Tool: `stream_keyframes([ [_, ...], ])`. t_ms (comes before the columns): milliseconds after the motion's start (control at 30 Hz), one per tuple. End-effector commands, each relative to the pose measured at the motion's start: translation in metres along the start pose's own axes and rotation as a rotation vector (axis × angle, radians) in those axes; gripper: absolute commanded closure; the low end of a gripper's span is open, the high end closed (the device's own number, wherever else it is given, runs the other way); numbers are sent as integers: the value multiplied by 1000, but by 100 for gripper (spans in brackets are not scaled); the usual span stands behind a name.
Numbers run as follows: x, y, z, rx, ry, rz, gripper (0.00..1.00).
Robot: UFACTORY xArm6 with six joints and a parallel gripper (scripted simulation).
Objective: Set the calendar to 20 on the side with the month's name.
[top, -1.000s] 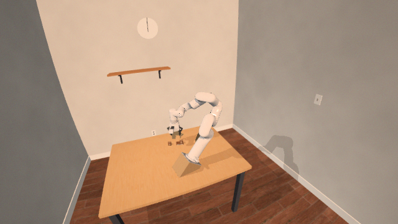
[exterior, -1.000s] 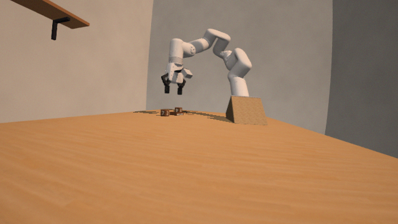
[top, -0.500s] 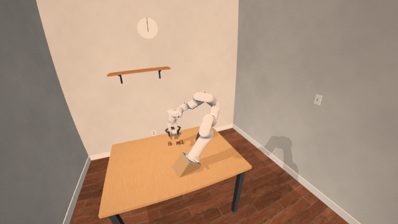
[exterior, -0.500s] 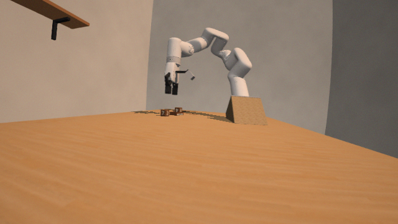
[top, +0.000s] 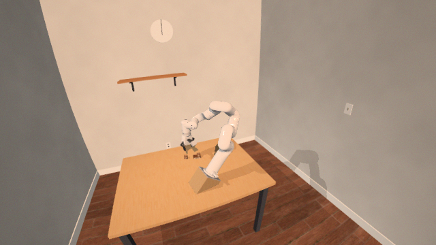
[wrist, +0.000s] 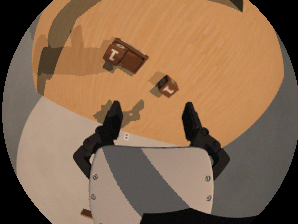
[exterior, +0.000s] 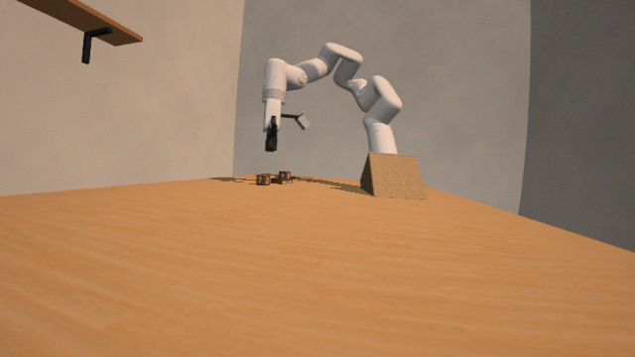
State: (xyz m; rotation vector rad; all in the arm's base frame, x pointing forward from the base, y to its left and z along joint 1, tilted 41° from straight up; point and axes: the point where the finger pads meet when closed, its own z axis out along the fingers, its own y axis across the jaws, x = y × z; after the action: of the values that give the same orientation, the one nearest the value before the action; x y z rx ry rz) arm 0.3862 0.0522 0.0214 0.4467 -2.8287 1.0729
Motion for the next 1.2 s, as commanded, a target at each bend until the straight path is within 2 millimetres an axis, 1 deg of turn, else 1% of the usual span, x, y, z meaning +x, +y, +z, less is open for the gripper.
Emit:
stream_keyframes([
  [0,-5,5,0,-6,4,-164,0],
  [33,-6,7,0,-6,3,-207,0],
  [100,-6,7,0,-6,3,-207,0],
  [133,-7,8,1,-6,3,-236,0],
  [200,-9,12,2,-7,3,-346,0],
  [367,-12,17,3,-7,3,-490,0],
  [400,-13,19,4,-7,3,-544,0],
  [433,-13,19,4,-7,3,-545,0],
  [500,-15,23,5,-7,2,-641,0],
  [600,-17,25,6,-7,2,-721,0],
  [667,-17,25,6,-7,2,-721,0],
  [867,-20,31,7,-7,2,-863,0],
  [1100,-20,32,8,-7,2,-895,0],
  [1133,-20,32,8,-7,2,-895,51],
  [1167,-20,32,8,-7,2,-895,51],
])
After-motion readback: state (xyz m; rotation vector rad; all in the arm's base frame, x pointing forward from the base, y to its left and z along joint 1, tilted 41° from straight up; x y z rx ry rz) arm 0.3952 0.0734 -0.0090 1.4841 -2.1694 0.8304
